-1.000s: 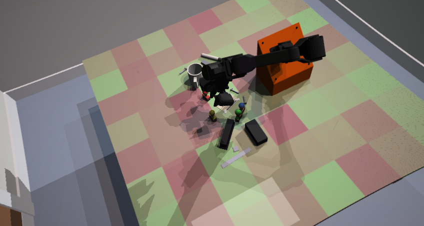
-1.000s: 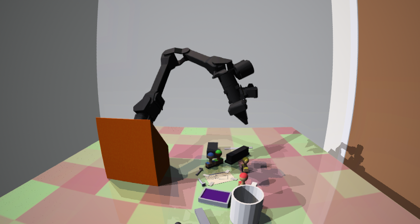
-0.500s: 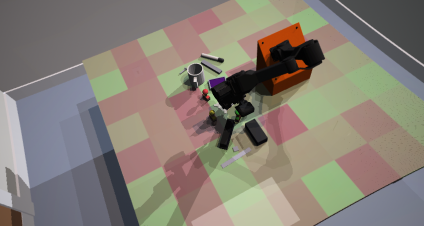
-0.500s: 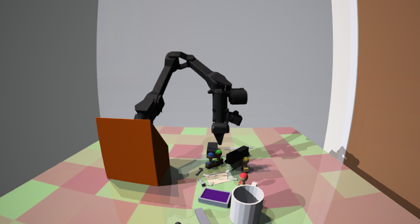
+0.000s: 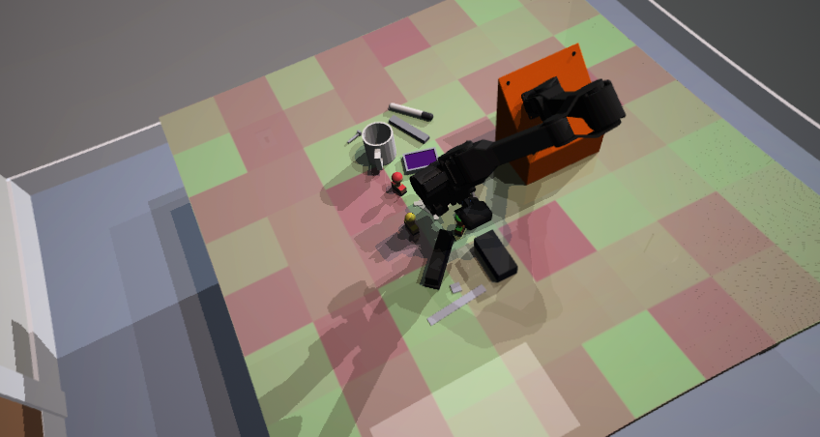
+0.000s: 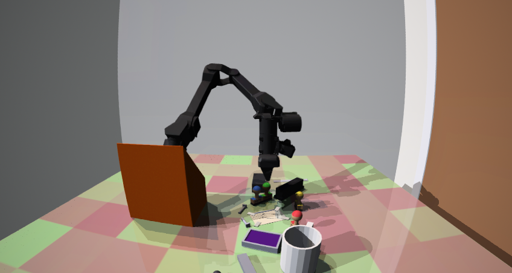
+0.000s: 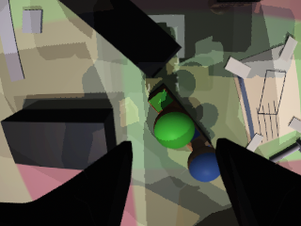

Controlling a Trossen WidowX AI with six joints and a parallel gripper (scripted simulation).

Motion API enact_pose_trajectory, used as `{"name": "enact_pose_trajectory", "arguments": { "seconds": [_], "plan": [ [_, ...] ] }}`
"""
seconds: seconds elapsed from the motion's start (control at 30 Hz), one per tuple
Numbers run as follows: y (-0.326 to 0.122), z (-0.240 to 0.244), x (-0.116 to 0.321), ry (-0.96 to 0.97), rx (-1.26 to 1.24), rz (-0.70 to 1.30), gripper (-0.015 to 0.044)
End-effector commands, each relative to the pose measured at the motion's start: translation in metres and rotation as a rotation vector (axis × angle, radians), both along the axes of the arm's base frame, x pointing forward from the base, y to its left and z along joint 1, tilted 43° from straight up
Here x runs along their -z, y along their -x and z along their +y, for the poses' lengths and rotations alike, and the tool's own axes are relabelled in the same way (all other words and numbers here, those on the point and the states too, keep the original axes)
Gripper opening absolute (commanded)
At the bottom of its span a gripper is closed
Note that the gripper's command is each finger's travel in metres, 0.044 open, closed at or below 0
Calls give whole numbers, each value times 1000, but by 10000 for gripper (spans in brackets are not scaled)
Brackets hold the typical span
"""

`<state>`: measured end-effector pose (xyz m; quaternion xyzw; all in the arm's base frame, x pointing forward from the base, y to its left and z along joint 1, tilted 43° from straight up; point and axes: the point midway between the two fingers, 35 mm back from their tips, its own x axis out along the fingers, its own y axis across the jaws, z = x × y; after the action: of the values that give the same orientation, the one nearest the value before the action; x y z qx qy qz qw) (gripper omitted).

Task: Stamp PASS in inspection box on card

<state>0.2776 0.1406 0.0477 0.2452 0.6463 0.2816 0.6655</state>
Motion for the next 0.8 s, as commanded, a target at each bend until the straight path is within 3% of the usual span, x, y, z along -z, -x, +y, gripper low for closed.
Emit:
{"name": "enact_pose_trajectory", "arguments": {
  "seconds": [0.0,0.77],
  "plan": [
    [2,4,9,6,1,13,224],
    [3,31,36,3,1,14,224]
  ]
}}
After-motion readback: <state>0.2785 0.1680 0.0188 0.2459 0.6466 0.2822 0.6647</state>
